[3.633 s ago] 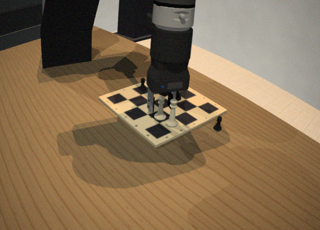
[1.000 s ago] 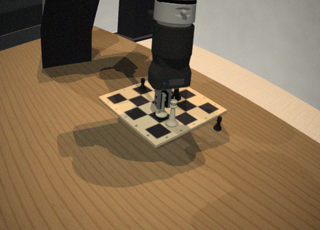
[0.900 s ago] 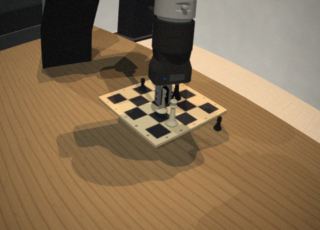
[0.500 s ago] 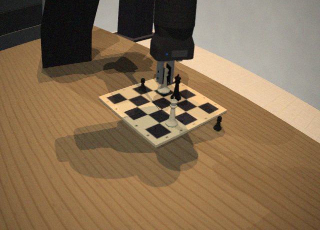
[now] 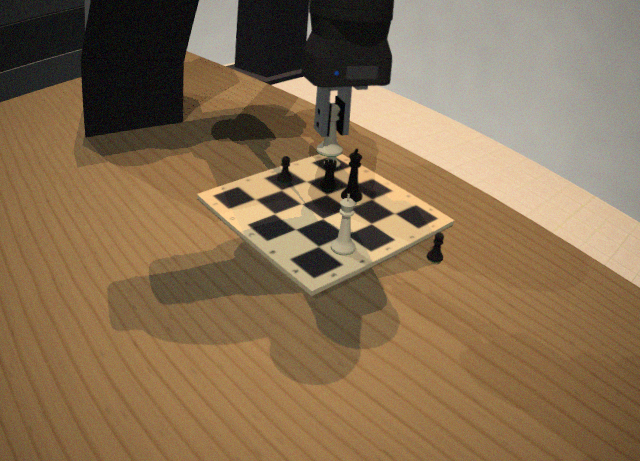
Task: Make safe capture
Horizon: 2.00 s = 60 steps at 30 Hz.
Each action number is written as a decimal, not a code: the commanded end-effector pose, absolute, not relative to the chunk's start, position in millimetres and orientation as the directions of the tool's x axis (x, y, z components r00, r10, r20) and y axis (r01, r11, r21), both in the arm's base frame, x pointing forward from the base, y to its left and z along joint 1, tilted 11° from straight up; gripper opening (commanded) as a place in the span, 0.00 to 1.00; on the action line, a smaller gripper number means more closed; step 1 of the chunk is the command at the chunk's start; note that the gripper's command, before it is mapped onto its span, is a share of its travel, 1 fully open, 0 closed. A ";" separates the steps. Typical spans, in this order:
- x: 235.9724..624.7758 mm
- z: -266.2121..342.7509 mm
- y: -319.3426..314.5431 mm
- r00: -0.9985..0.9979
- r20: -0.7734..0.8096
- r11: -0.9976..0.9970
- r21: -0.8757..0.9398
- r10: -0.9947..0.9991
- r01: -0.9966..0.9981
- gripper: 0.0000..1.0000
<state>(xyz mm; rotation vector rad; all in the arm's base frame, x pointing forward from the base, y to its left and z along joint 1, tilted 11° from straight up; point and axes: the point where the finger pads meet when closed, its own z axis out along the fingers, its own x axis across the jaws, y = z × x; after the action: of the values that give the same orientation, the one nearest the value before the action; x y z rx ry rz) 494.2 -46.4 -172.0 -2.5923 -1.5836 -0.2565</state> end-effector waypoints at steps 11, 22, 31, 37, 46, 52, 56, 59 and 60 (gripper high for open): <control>474.2 -172.1 -41.9 0.306 0.189 -0.317 0.034 0.933 0.948 0.00; 452.2 -172.5 -36.3 0.112 0.179 -0.126 0.071 0.977 0.989 0.00; 451.9 -173.2 -35.9 0.112 0.179 -0.126 0.070 0.977 0.990 0.00; 453.8 -178.5 -35.2 0.110 0.179 -0.125 0.071 0.978 0.990 0.00; 456.9 -200.9 -31.3 0.109 0.178 -0.124 0.073 0.978 0.990 0.00; 459.2 -229.7 -26.5 0.109 0.178 -0.124 0.073 0.978 0.990 0.00; 460.6 -247.6 -23.5 0.109 0.178 -0.124 0.073 0.978 0.990 0.00; 460.8 -251.4 -22.9 0.109 0.178 -0.124 0.073 0.978 0.990 0.00; 461.1 -254.9 -22.3 0.109 0.178 -0.124 0.073 0.978 0.990 0.00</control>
<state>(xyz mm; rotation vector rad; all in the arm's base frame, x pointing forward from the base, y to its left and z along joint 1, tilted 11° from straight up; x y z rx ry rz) 452.9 -22.9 -242.6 -2.2828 -2.0263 -0.2694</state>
